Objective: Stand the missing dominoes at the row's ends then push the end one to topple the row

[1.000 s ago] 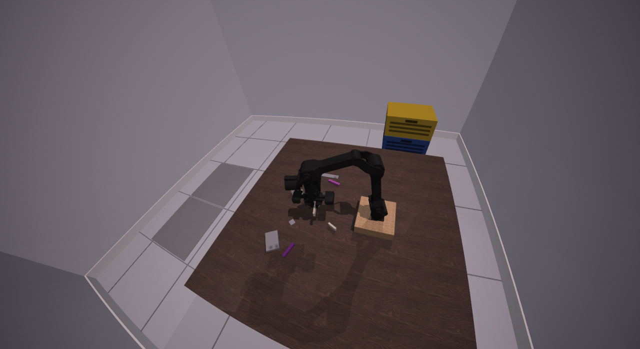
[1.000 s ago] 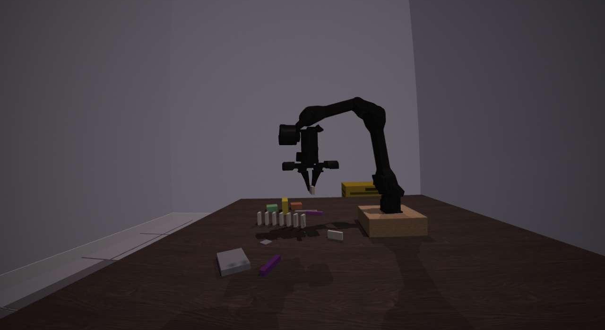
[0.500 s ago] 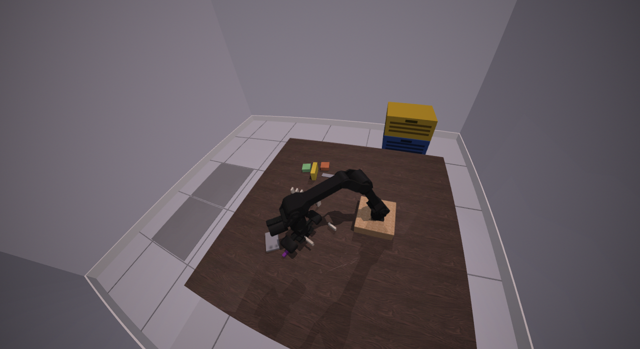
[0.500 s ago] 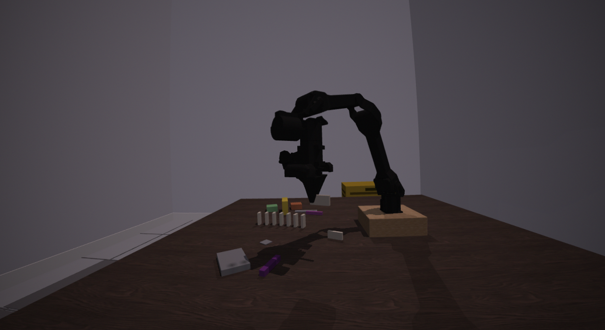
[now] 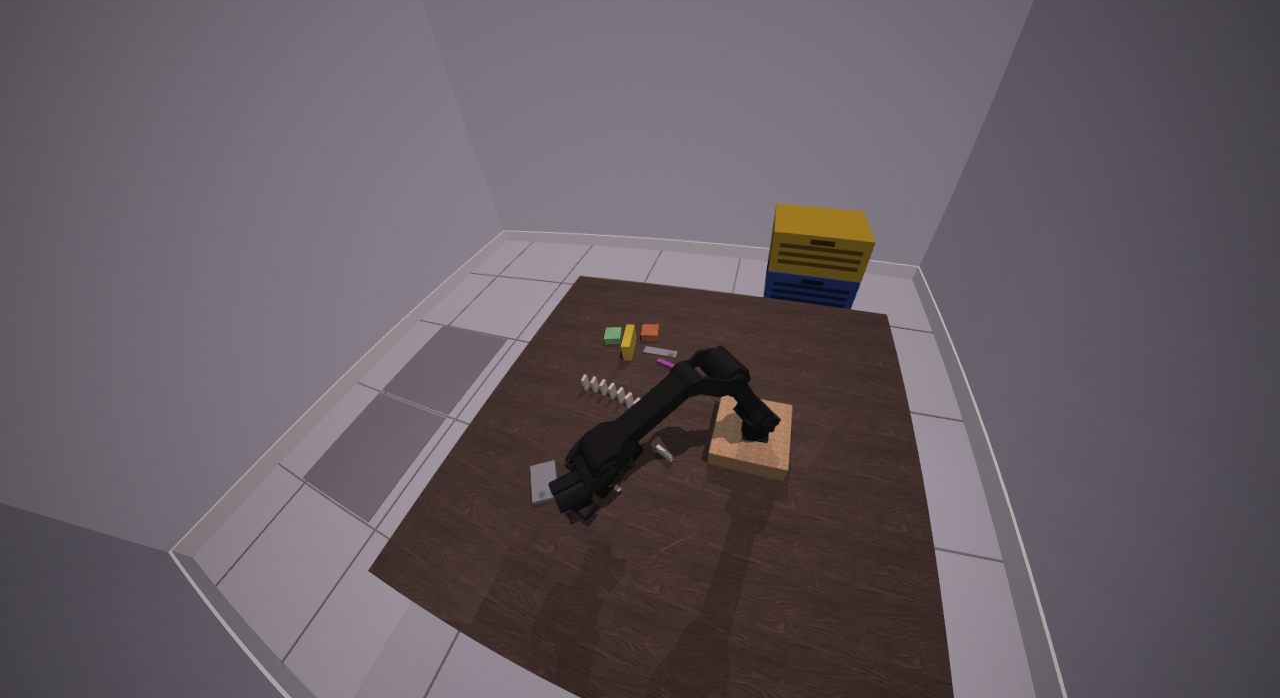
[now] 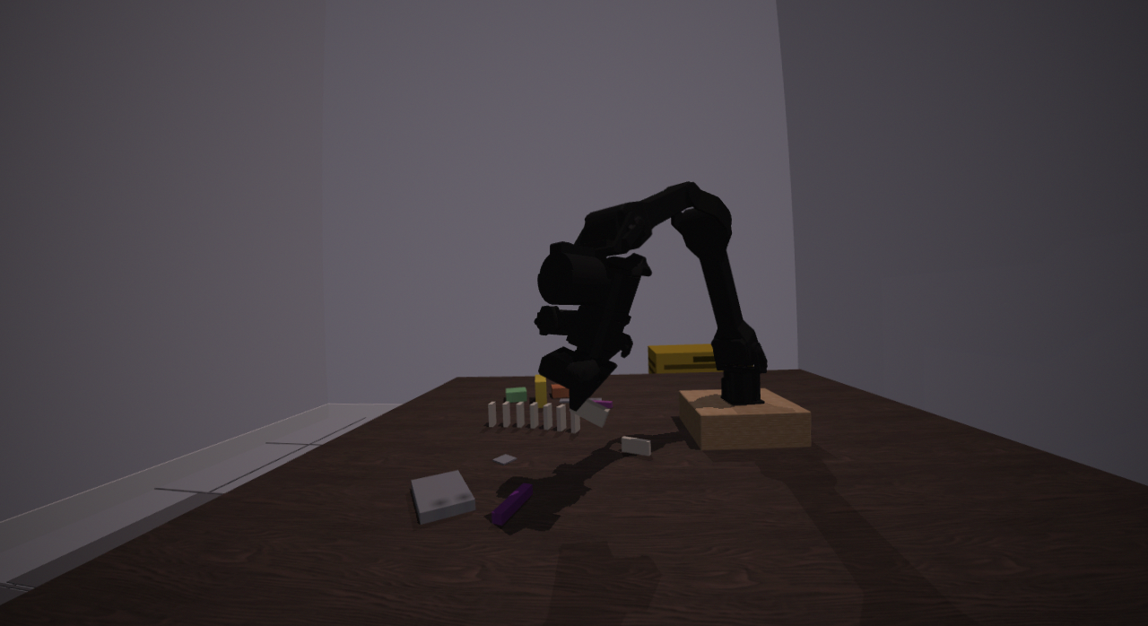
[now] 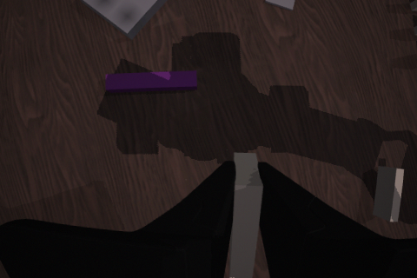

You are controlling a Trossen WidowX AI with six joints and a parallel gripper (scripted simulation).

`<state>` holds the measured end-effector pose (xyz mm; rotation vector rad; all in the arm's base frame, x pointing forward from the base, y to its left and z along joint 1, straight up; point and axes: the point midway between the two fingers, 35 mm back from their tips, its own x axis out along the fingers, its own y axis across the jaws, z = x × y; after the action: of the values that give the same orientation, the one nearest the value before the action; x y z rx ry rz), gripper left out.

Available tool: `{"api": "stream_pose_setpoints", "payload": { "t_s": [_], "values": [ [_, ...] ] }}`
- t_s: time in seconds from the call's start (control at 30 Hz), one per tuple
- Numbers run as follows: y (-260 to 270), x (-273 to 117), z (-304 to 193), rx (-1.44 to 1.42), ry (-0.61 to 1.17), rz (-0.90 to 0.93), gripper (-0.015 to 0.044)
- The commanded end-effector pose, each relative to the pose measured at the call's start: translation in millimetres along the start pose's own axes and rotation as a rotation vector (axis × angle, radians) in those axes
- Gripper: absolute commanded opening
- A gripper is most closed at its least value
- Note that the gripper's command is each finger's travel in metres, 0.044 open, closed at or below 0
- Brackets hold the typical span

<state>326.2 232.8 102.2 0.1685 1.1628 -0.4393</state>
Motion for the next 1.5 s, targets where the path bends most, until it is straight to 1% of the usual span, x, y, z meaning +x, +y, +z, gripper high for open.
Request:
{"api": "stream_pose_setpoints", "payload": {
  "t_s": [0.0,0.43,0.9,1.33,1.47],
  "values": [
    [1.1,7.5,-1.6,0.002,-0.103,-0.024,0.0028],
    [6.3,15.2,-8.8,0.023,-0.483,-0.041,0.0028],
    [4.9,2.8,-29.6,0.047,-0.865,0.01,0.0028],
    [-5.5,-17.1,-42.7,0.11,-1.134,0.072,0.0028],
    [-6.9,-19.4,-43.8,0.121,-1.16,0.08,0.0028]
  ]
}}
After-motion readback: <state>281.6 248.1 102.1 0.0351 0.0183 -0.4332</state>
